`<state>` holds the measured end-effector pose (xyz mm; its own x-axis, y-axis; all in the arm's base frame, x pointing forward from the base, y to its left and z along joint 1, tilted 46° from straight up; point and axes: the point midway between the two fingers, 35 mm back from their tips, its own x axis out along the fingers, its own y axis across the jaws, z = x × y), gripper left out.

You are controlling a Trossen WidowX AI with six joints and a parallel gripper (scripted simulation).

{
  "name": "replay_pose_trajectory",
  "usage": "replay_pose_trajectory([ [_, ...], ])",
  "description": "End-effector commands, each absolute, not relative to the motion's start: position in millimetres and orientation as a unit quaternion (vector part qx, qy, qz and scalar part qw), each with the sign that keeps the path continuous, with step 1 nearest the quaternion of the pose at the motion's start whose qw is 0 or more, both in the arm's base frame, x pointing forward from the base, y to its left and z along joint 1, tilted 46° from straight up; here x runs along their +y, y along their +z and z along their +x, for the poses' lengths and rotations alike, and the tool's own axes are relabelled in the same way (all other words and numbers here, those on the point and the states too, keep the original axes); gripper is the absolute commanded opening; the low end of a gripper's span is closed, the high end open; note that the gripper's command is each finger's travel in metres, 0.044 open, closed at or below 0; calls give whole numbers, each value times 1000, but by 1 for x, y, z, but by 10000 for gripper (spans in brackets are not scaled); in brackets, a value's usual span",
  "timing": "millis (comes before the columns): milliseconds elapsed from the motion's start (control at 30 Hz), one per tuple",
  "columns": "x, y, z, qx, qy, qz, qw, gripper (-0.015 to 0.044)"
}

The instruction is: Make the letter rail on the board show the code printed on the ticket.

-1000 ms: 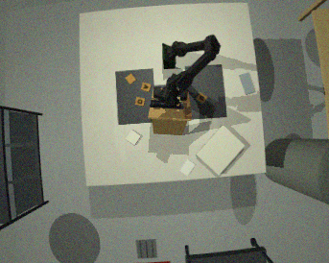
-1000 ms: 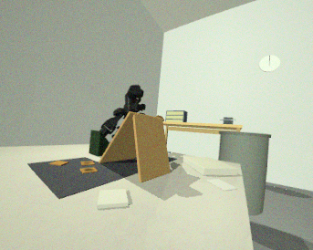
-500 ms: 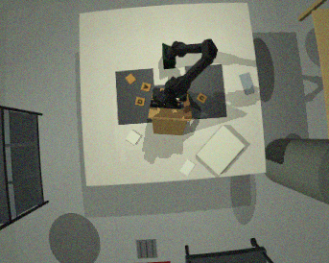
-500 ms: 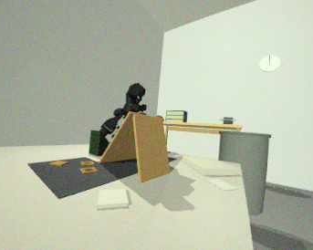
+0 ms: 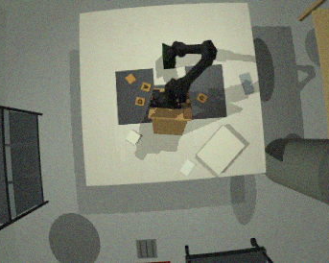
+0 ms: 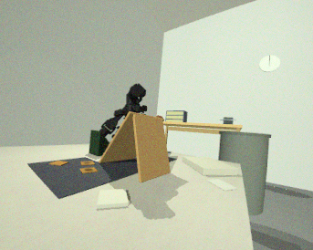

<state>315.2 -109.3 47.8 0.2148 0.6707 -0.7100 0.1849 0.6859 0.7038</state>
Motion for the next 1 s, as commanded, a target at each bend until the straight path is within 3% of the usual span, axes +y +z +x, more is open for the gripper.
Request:
replay_pose_trajectory([
  [0,-110,47,319,601,174,354,695,0],
  [967,-105,41,331,600,174,354,695,0],
])
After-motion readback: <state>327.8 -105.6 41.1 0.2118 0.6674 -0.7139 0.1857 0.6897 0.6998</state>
